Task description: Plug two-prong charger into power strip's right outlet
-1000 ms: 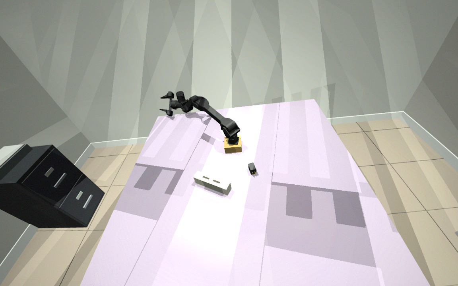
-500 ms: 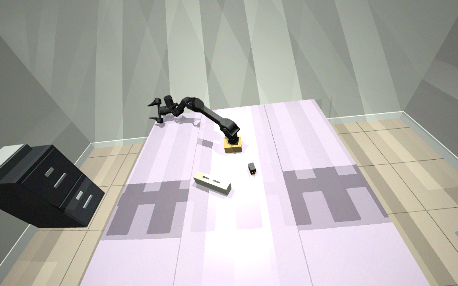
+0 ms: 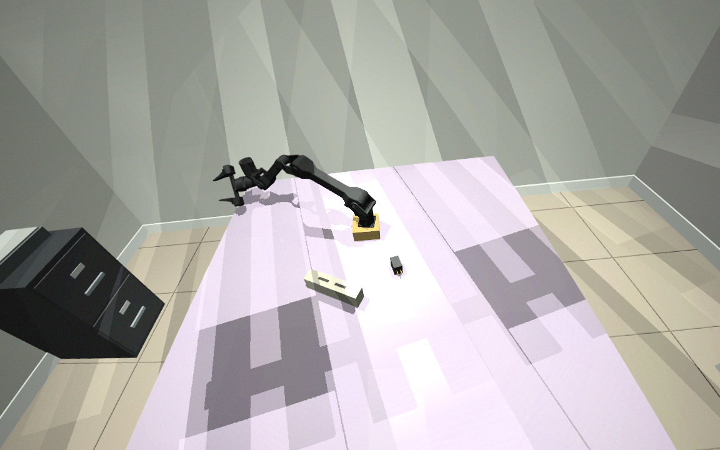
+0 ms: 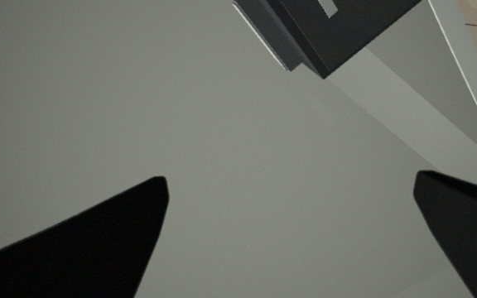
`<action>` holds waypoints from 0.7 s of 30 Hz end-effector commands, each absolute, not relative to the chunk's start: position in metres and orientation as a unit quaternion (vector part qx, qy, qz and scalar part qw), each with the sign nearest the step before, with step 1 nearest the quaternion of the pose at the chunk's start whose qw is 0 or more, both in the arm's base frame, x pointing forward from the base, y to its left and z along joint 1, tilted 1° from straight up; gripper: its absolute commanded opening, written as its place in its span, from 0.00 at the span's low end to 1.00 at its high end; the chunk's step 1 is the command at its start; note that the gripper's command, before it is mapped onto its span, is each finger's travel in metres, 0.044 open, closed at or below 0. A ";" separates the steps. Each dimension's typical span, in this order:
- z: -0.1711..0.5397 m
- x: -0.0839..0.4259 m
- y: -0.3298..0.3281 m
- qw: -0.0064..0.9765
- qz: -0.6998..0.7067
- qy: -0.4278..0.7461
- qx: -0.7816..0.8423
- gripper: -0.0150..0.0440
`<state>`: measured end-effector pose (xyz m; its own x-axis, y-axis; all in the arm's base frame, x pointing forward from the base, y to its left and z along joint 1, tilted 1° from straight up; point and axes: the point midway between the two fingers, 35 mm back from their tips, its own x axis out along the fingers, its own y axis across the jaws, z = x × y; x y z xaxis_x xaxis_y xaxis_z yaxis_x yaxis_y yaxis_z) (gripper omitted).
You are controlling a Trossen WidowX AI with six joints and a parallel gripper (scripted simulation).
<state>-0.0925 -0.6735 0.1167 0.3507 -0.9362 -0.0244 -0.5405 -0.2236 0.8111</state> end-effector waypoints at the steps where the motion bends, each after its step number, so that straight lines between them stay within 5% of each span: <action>1: 0.122 -0.066 -0.674 0.378 -0.277 -0.485 0.738 1.00; 21: 0.122 0.080 -0.658 0.419 -0.310 -0.376 0.766 1.00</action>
